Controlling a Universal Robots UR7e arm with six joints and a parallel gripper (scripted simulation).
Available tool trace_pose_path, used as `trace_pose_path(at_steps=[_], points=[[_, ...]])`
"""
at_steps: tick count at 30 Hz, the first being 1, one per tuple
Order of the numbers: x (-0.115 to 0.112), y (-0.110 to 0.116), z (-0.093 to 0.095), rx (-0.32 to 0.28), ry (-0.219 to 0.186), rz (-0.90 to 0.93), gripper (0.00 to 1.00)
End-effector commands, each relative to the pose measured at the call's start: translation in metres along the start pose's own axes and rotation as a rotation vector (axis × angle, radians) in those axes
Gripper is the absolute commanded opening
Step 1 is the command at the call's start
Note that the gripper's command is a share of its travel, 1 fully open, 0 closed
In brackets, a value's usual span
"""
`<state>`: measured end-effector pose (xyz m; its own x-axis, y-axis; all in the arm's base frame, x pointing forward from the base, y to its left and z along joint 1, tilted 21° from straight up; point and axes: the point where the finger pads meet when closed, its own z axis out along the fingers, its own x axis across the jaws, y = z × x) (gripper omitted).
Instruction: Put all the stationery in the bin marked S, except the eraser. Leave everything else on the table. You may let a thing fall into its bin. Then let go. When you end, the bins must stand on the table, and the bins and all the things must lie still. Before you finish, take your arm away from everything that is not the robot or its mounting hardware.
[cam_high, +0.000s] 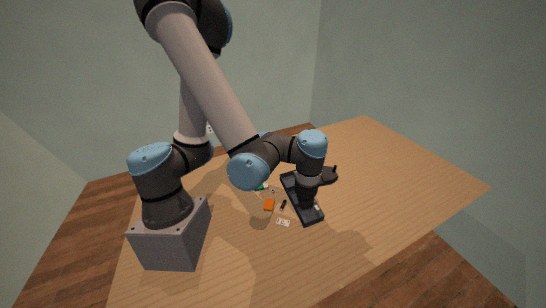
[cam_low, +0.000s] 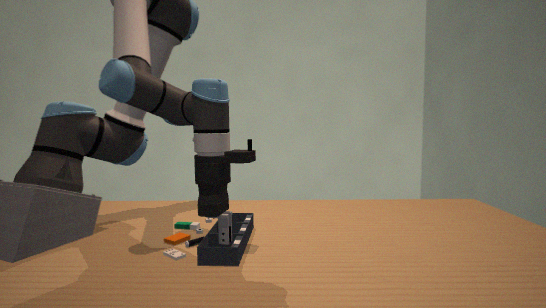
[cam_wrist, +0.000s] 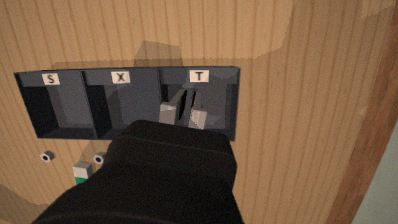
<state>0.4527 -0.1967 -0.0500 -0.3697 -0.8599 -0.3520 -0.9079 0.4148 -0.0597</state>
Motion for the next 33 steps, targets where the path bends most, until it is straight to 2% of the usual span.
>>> trace_pose_path(at_steps=[1, 11, 19, 24, 31, 33], points=[[0.000, 0.000, -0.005, 0.001, 0.000, 0.000, 0.31], [0.000, 0.000, -0.018, 0.001, 0.000, 0.000, 0.31], [0.000, 0.000, -0.040, 0.001, 0.000, 0.000, 0.31], [0.000, 0.000, -0.040, 0.001, 0.000, 0.000, 0.31], [-0.034, 0.006, -0.040, 0.001, 0.000, 0.000, 0.31], [-0.034, 0.006, -0.040, 0.001, 0.000, 0.000, 0.31]])
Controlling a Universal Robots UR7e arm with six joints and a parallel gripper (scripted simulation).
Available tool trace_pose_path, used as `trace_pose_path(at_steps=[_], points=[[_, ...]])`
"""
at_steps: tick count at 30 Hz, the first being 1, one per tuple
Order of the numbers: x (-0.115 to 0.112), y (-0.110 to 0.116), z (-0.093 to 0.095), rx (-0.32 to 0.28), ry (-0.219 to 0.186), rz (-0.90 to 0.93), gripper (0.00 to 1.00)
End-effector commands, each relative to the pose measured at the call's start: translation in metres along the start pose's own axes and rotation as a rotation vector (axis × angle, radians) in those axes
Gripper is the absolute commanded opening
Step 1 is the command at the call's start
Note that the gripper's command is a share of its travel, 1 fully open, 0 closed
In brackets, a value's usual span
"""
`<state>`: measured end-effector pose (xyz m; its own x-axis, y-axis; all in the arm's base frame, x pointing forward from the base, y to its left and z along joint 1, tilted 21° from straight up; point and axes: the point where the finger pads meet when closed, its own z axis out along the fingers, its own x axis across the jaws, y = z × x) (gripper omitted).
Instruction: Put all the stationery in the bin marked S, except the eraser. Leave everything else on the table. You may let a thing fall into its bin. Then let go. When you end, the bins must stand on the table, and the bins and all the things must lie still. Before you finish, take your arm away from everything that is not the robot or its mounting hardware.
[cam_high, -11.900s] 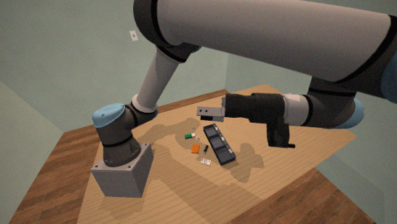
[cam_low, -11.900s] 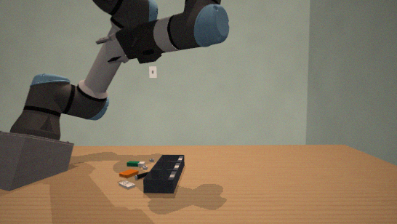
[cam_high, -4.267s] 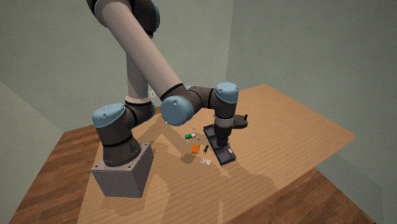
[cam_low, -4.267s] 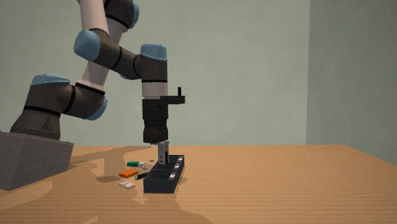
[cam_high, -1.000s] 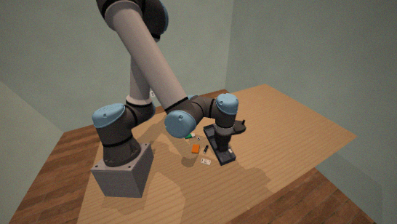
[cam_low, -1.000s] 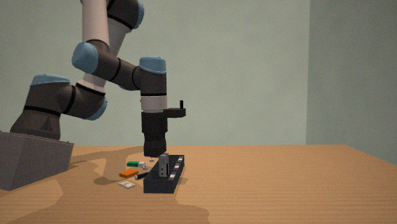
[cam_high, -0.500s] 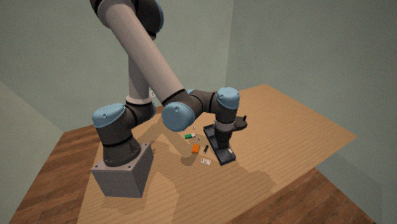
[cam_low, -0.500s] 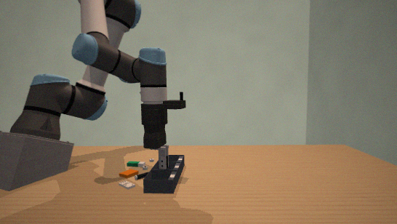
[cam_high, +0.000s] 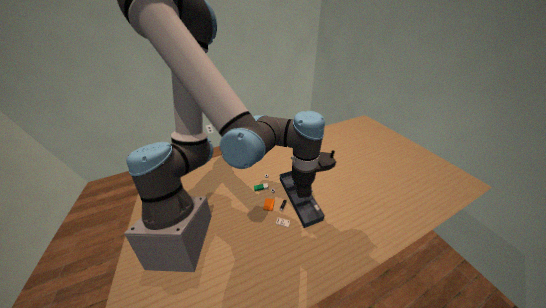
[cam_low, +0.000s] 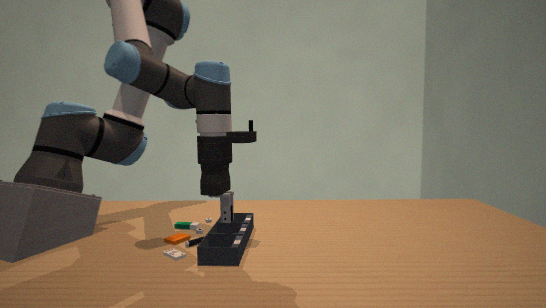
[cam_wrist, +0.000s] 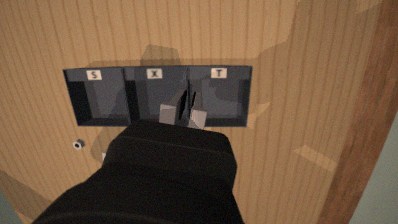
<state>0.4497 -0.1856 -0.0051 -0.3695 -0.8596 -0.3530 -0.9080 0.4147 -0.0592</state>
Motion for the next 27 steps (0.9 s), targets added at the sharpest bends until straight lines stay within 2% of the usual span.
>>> trace_pose_path(at_steps=[1, 10, 17, 27], points=[[-0.015, 0.002, -0.001, 0.001, 0.001, 0.000, 0.31], [-0.058, 0.010, -0.001, 0.001, 0.001, 0.000, 0.31], [-0.058, 0.010, -0.001, 0.001, 0.001, 0.000, 0.31], [-0.058, 0.010, 0.026, 0.001, 0.001, 0.000, 0.31]])
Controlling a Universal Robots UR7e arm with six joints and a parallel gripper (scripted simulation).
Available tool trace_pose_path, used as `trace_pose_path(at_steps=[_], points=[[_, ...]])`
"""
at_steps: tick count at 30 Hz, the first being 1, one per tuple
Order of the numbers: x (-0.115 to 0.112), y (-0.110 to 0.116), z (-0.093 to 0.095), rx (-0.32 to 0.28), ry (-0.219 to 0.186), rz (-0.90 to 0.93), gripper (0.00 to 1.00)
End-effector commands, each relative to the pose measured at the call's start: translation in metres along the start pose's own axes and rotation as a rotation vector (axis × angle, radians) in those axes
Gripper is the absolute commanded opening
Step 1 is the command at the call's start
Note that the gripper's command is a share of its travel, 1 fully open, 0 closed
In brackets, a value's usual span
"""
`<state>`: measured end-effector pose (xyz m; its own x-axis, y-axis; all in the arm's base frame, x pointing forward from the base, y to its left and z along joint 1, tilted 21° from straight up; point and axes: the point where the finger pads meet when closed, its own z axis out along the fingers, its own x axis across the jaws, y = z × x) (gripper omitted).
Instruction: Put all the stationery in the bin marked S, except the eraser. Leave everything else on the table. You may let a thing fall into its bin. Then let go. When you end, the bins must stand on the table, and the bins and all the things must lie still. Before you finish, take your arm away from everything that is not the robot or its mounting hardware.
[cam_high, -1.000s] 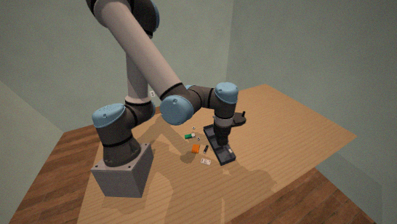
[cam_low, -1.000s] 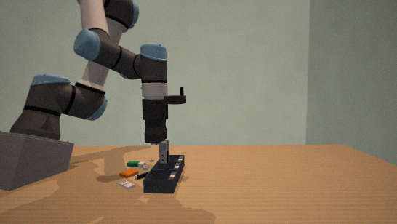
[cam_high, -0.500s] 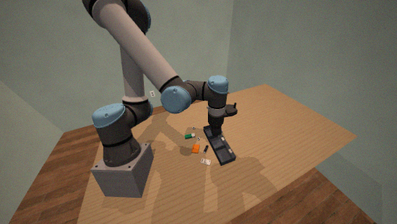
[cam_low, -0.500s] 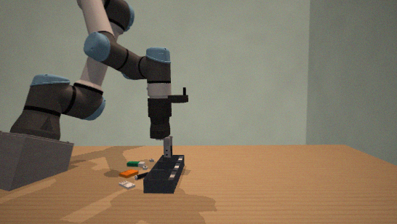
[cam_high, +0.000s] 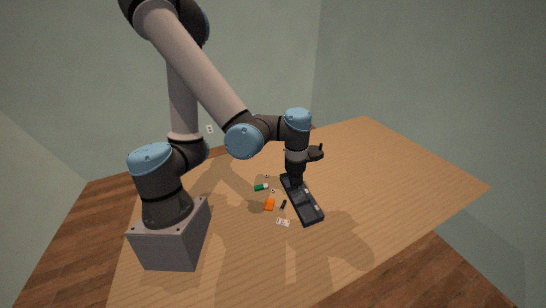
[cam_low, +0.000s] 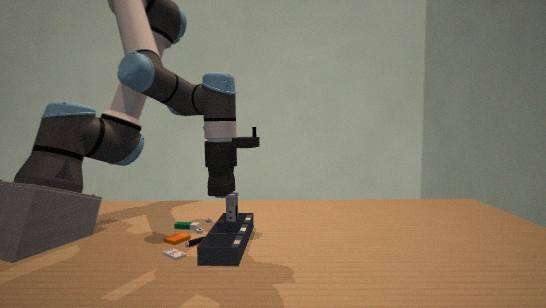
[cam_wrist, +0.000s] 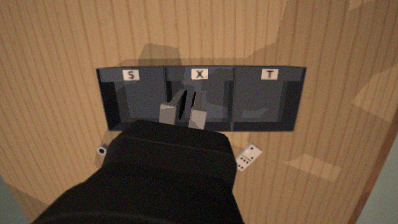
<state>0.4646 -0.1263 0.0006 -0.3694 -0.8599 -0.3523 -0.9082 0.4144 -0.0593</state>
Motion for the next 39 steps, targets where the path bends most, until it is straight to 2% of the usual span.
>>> trace_pose_path(at_steps=[1, 12, 39], points=[[0.000, -0.001, 0.013, 0.001, 0.000, 0.000, 0.31], [0.000, -0.001, 0.036, 0.001, 0.000, 0.000, 0.31], [0.000, -0.001, 0.036, 0.001, 0.000, 0.000, 0.31]])
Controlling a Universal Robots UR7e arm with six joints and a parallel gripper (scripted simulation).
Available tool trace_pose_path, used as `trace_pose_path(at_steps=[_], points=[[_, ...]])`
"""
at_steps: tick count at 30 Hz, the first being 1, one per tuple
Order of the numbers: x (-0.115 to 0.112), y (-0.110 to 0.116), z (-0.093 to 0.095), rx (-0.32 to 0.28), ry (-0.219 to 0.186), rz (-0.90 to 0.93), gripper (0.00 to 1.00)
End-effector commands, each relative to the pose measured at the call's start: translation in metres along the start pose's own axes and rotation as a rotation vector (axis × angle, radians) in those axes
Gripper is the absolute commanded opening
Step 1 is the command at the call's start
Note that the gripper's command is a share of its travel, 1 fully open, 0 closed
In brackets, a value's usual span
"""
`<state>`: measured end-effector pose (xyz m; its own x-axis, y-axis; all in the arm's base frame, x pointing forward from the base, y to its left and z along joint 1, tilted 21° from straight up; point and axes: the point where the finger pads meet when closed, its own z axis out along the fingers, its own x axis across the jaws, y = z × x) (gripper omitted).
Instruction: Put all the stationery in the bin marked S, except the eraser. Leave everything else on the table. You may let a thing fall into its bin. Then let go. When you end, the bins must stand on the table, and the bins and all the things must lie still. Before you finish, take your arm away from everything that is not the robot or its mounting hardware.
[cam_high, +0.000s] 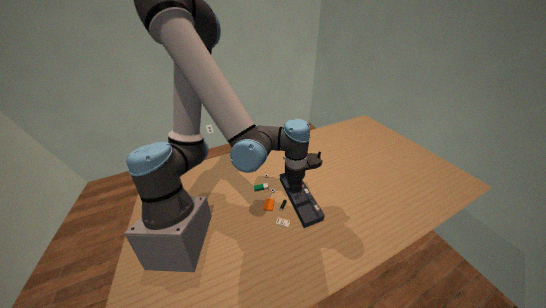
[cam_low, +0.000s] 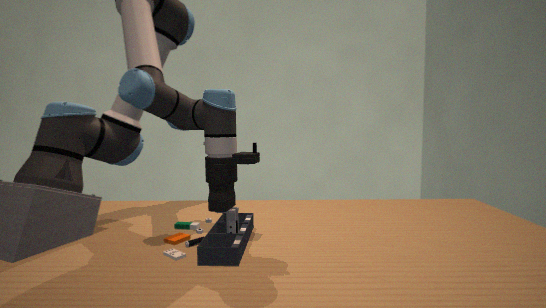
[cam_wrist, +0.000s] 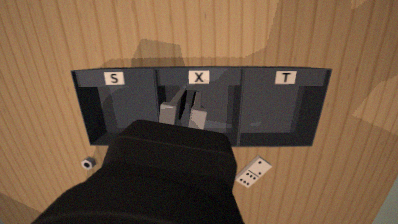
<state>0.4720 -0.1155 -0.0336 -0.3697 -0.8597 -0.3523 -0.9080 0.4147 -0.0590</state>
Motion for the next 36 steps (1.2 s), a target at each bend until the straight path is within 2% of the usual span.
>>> trace_pose_path(at_steps=[1, 23, 36], points=[[0.000, 0.000, 0.000, 0.001, 0.000, 0.000, 0.31], [0.000, 0.000, 0.000, 0.001, 0.000, 0.000, 0.31], [0.000, 0.000, -0.015, 0.001, 0.000, 0.000, 0.31]])
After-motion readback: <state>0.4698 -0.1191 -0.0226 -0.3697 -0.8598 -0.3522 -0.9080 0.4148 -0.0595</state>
